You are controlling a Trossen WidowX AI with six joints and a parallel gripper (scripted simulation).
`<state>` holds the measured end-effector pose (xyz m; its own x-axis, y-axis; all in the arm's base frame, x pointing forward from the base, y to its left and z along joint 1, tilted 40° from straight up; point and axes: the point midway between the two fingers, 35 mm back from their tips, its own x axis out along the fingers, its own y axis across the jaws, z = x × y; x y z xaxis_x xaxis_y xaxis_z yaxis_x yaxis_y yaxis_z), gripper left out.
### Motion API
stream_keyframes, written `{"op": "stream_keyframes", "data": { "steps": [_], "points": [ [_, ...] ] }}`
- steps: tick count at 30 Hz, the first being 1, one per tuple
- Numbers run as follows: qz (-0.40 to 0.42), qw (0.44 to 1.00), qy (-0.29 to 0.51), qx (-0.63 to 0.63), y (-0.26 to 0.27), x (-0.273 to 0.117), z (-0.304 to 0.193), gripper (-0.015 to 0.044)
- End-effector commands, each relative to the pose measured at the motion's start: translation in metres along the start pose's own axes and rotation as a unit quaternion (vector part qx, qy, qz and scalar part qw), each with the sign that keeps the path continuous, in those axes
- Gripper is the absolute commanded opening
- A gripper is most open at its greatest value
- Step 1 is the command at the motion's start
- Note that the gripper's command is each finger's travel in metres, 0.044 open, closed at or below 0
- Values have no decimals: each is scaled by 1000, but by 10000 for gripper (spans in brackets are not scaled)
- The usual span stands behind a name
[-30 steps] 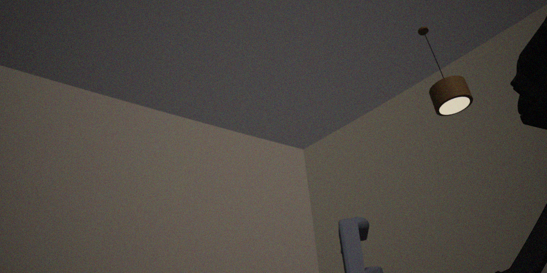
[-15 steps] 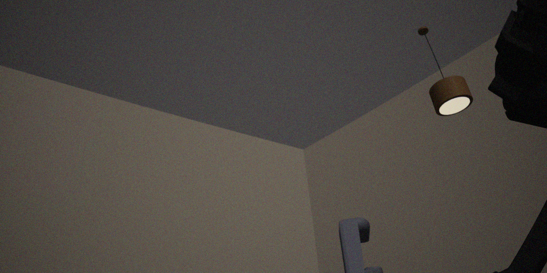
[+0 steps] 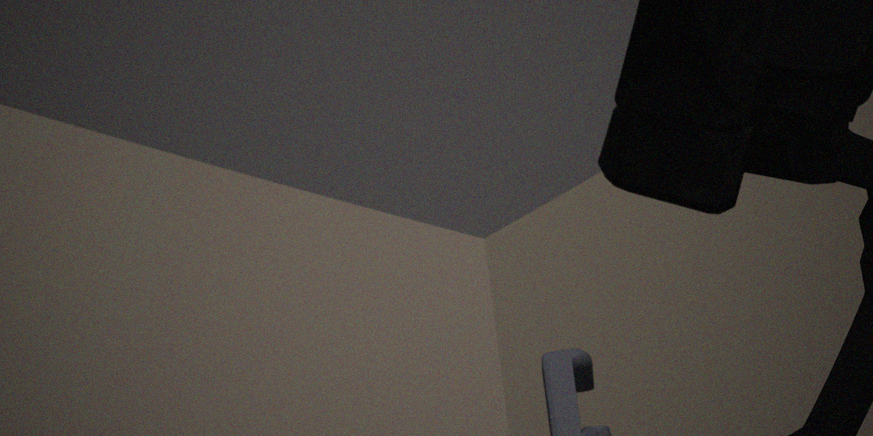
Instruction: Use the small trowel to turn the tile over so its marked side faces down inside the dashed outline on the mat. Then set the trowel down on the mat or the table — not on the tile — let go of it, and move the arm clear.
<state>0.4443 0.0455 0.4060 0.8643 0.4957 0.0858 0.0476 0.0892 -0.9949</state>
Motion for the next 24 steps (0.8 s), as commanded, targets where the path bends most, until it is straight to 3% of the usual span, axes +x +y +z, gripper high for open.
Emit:
{"op": "stream_keyframes", "data": {
  "steps": [1, 12, 24],
  "points": [
    [52, 997, 28, 50, 30, 10, -31, 270],
    [171, 965, 93, 173, 108, 18, -96, 270],
    [288, 892, 168, 305, 198, -1, -155, 270]
  ]
}}
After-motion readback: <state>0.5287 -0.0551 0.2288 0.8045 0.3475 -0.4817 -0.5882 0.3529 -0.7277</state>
